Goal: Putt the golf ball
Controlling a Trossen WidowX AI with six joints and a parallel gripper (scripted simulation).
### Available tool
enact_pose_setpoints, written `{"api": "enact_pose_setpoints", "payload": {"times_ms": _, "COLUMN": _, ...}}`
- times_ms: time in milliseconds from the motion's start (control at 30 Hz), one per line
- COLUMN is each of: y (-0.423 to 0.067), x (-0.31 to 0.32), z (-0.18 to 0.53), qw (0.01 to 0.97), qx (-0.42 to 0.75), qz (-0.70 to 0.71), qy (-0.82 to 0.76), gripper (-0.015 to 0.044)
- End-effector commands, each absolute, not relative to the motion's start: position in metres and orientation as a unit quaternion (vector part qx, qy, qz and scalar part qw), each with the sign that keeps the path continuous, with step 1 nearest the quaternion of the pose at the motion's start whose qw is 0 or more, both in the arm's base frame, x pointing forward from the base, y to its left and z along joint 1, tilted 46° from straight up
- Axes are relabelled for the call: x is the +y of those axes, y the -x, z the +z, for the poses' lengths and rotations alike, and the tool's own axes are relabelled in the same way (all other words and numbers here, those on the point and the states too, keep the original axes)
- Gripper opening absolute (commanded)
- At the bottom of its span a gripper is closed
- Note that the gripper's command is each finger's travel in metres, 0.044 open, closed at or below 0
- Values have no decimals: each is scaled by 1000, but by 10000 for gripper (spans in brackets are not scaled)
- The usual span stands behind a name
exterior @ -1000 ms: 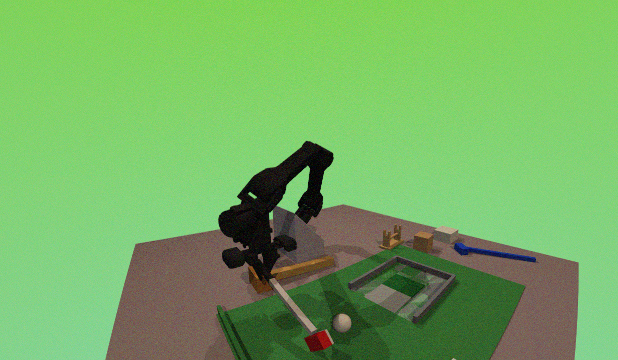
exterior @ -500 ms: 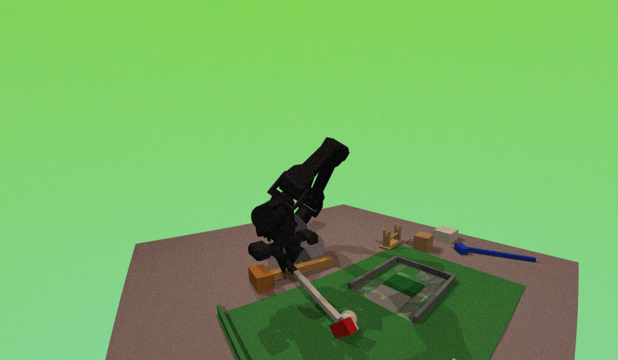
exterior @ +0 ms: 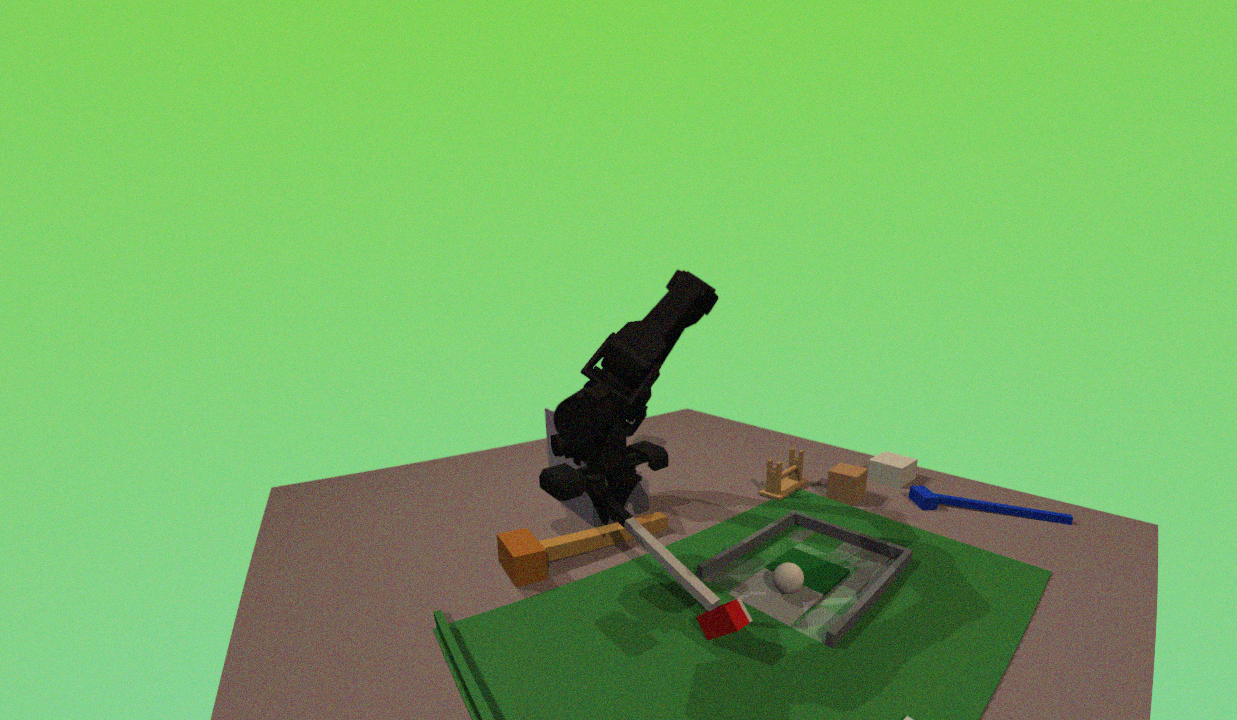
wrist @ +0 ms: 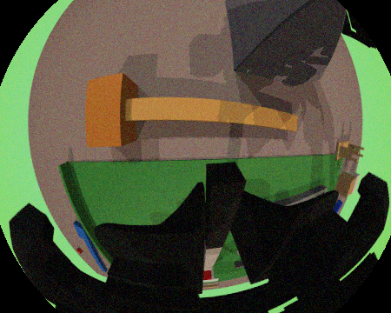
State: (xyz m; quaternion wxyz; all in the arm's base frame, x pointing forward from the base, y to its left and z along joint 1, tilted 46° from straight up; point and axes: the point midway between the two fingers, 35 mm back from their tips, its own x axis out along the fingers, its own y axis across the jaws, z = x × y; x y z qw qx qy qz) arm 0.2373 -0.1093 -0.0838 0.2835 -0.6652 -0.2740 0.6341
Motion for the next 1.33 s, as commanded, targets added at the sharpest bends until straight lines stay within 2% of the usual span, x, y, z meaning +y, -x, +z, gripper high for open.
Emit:
{"api": "enact_pose_setpoints", "payload": {"times_ms": 0, "y": -240, "x": -132, "z": -65, "qw": 276, "qx": -268, "qz": 628, "qy": 677, "gripper": 0}}
{"api": "enact_pose_setpoints", "payload": {"times_ms": 167, "y": -238, "x": -147, "z": -48, "qw": 276, "qx": -268, "qz": 628, "qy": 677, "gripper": 0}}
{"api": "enact_pose_setpoints", "payload": {"times_ms": 1300, "y": -236, "x": -141, "z": -55, "qw": 281, "qx": -268, "qz": 630, "qy": 672, "gripper": 0}}
